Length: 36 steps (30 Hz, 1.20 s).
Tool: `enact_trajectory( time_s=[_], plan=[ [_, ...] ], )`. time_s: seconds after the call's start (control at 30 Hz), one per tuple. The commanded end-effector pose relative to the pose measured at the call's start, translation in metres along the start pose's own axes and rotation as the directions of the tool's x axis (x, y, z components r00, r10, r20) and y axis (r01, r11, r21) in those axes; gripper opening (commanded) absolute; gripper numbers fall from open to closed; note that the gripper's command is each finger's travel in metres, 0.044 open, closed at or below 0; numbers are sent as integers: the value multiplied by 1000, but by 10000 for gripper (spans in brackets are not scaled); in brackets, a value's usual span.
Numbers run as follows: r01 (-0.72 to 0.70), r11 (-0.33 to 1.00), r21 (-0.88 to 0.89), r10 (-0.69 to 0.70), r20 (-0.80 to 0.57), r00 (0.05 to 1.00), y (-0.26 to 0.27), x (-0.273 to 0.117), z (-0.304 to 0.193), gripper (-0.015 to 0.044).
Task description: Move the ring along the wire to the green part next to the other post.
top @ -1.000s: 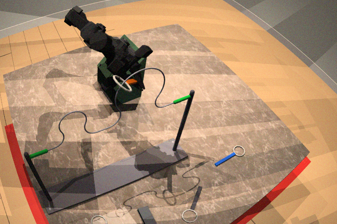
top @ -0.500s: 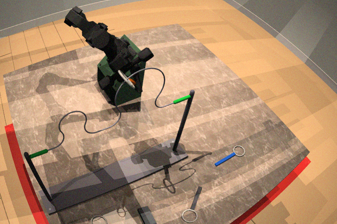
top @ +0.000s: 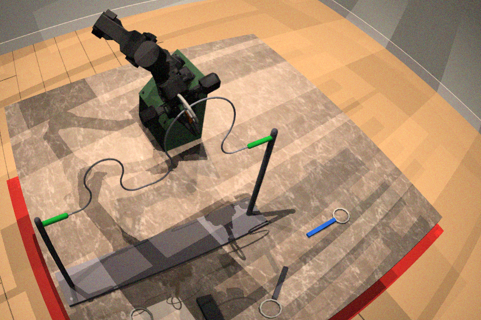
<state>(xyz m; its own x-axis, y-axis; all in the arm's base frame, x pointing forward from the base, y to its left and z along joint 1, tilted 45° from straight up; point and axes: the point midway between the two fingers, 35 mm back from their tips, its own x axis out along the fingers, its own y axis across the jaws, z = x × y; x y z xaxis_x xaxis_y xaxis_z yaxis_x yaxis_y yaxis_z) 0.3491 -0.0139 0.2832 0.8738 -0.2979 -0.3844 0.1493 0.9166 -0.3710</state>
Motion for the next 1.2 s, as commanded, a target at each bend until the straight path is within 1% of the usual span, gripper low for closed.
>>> enact_trajectory(
  time_s=[0.0,0.57,1.17],
  plan=[
    [25,999,-47,-24,9,1000,-1,0,0,-150],
    [131,965,-229,-123,47,991,-9,0,1,-150],
    [241,881,-407,-217,107,970,-17,0,4,-150]
  ],
)
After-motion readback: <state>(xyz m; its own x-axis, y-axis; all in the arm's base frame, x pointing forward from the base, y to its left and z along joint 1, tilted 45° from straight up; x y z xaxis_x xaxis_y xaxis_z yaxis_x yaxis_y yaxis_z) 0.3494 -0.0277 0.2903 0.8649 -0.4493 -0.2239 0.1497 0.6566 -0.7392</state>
